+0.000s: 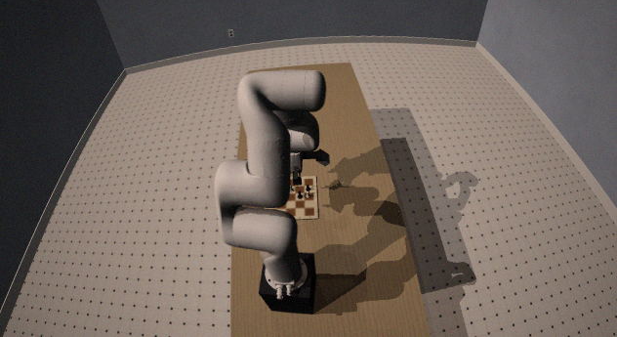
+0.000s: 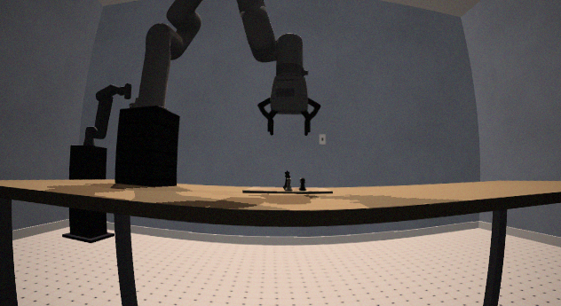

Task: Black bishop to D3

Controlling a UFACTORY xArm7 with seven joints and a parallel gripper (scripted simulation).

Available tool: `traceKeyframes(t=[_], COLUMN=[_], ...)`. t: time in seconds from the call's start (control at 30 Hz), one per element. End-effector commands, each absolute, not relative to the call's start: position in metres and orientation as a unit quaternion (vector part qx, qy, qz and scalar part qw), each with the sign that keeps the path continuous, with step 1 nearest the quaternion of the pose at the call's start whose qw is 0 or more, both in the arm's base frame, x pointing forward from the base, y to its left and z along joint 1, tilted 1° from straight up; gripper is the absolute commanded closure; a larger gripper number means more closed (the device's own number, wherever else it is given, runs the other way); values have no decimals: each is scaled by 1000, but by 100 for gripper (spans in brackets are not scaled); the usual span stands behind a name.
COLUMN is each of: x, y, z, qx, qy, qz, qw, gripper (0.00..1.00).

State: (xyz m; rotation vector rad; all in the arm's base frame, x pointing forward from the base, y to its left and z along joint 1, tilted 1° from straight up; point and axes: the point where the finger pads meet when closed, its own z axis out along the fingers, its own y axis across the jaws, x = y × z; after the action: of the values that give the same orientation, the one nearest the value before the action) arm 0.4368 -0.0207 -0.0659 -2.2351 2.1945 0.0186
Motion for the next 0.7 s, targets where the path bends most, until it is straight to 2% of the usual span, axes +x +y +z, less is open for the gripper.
traceKeyframes(t=[0.0, 0.67], x=[438, 438], y=[-21, -21], z=[-54, -27], qx=[-714, -714], qy=[701, 701], qz=[5, 5], qw=[6, 6], gripper=[0, 0])
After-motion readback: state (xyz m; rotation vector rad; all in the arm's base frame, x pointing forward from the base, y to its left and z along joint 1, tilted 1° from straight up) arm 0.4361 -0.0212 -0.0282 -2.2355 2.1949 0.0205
